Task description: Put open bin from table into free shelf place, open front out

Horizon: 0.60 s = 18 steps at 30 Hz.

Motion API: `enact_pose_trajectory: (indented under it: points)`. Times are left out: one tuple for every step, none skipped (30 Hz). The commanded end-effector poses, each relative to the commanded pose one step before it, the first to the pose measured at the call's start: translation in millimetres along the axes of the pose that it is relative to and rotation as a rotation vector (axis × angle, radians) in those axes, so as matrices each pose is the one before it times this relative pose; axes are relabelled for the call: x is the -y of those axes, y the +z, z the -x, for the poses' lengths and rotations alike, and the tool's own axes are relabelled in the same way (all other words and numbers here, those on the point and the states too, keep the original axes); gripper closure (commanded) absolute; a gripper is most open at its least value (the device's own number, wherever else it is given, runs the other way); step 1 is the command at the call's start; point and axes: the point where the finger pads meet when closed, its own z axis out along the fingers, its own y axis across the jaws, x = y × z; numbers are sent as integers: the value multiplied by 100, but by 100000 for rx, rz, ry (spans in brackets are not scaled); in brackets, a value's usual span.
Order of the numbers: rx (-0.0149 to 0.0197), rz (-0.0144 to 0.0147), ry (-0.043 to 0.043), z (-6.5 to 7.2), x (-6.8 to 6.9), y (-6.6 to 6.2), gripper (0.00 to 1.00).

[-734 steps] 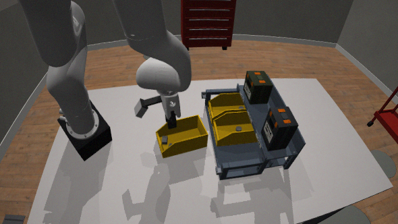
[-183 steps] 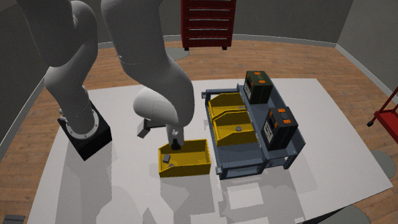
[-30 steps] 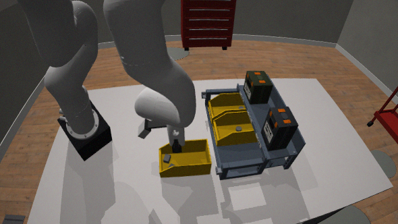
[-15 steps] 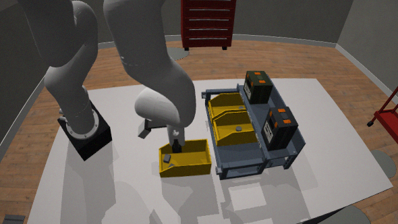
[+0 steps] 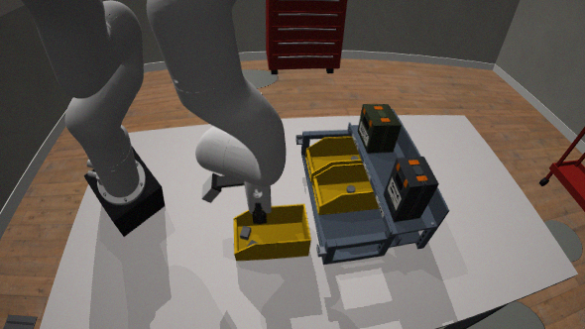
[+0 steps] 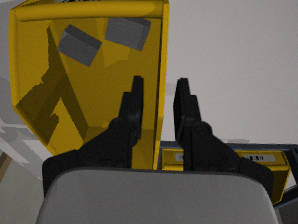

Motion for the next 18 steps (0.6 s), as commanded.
enact_pose_trajectory:
  points:
    - [201, 78, 27, 165, 15, -2817, 72]
    - [11, 5, -3, 0, 0, -800, 72]
    - [0, 0, 0, 0, 0, 0, 72]
    - [0, 0, 0, 0, 0, 0, 72]
    - [0, 0, 0, 0, 0, 0, 72]
    - [0, 0, 0, 0, 0, 0, 72]
    - [0, 0, 0, 0, 0, 0, 72]
    - [0, 0, 0, 0, 0, 0, 72]
    - [0, 0, 0, 0, 0, 0, 72]
    - [0, 0, 0, 0, 0, 0, 72]
    - [0, 0, 0, 0, 0, 0, 72]
    - [0, 0, 0, 0, 0, 0, 72]
    - [0, 0, 0, 0, 0, 0, 72]
    - [0, 0, 0, 0, 0, 0, 72]
    - [158, -53, 38, 0, -7, -1084, 72]
    - [-33, 13, -7, 7, 3, -1100, 72]
    - [-33, 13, -7, 6, 3, -1100, 72]
    - [-33, 13, -7, 6, 2, -1100, 72]
